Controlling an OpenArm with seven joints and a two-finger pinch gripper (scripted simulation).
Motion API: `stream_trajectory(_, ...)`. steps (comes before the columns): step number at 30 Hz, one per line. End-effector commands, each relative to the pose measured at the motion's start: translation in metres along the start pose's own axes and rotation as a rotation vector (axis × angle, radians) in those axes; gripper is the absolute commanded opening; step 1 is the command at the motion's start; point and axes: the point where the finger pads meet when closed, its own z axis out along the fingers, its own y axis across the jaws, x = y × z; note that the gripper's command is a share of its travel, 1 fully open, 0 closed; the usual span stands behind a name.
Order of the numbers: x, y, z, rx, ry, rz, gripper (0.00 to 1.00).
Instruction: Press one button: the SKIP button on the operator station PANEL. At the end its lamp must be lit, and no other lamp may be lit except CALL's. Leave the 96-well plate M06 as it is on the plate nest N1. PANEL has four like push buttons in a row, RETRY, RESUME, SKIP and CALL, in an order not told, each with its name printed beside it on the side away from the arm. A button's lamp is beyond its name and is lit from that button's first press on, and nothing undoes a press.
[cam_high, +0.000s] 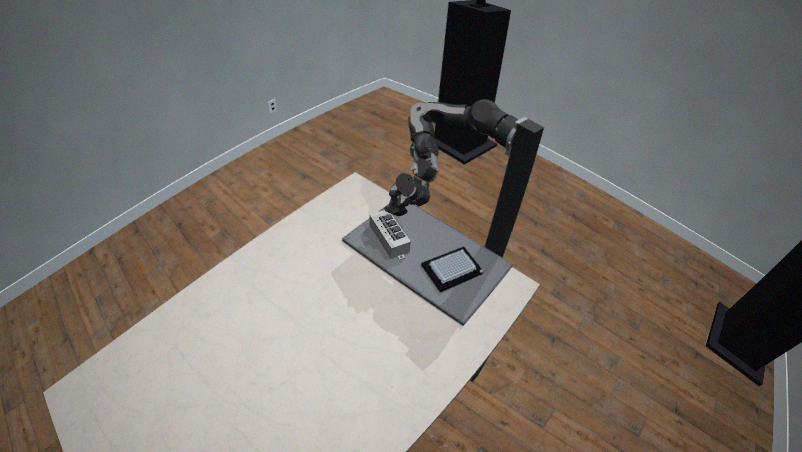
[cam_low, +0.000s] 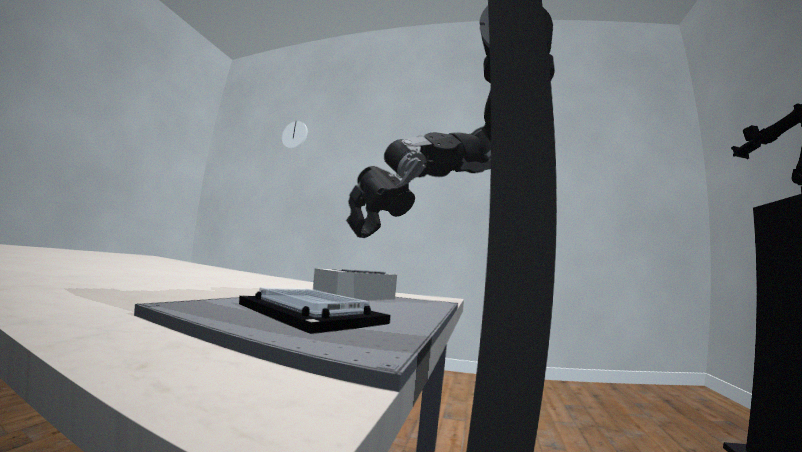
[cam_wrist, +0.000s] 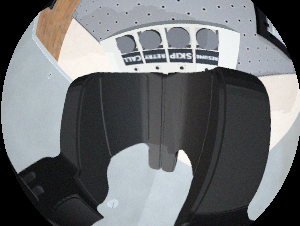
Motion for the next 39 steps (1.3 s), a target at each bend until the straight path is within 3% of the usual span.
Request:
stream_trajectory(1, -0.001, 0.000, -0.001, 0.001, -0.006, 0.002, 0.00)
stream_trajectory(19, 0.001, 0.000, -0.001, 0.001, -0.006, 0.002, 0.00)
stream_trajectory(24, 0.023, 0.001, 0.022, -0.003, -0.002, 0.001, 0.00)
stream_trajectory(36, 0.023, 0.001, 0.022, -0.003, -0.002, 0.001, 0.00)
stream_trajectory(39, 0.034, 0.001, 0.035, -0.004, -0.002, 0.001, 0.00)
